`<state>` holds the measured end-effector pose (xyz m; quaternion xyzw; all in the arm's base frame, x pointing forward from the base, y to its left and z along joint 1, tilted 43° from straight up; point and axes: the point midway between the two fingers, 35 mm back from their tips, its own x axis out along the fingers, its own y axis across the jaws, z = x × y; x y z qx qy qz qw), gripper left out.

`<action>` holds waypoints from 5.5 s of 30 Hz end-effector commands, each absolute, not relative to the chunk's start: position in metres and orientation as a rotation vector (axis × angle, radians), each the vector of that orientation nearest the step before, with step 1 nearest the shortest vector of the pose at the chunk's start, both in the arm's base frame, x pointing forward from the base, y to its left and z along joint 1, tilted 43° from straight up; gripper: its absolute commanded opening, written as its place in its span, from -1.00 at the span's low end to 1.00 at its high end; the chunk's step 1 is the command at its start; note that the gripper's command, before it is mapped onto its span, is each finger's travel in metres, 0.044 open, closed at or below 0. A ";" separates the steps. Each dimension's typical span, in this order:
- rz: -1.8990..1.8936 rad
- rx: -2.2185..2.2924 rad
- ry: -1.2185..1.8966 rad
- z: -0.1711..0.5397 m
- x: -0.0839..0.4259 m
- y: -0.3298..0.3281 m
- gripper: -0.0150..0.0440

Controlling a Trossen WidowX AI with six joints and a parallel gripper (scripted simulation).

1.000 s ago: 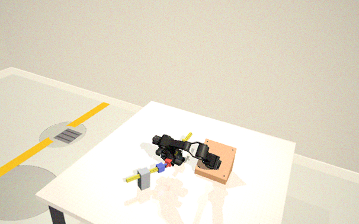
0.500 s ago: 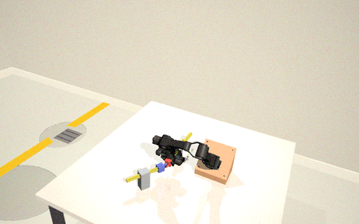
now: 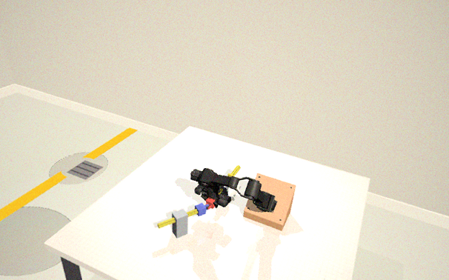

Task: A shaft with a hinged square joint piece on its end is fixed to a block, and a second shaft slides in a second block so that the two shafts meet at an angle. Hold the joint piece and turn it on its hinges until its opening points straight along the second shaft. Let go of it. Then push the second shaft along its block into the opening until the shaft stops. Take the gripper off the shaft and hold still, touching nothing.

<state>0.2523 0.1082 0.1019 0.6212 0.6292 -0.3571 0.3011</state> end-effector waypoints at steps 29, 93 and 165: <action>-0.704 1.668 1.783 0.096 0.259 0.113 -0.49; -0.788 1.566 1.677 0.122 0.260 0.094 1.00; -0.562 1.758 1.882 0.112 0.269 -0.025 1.00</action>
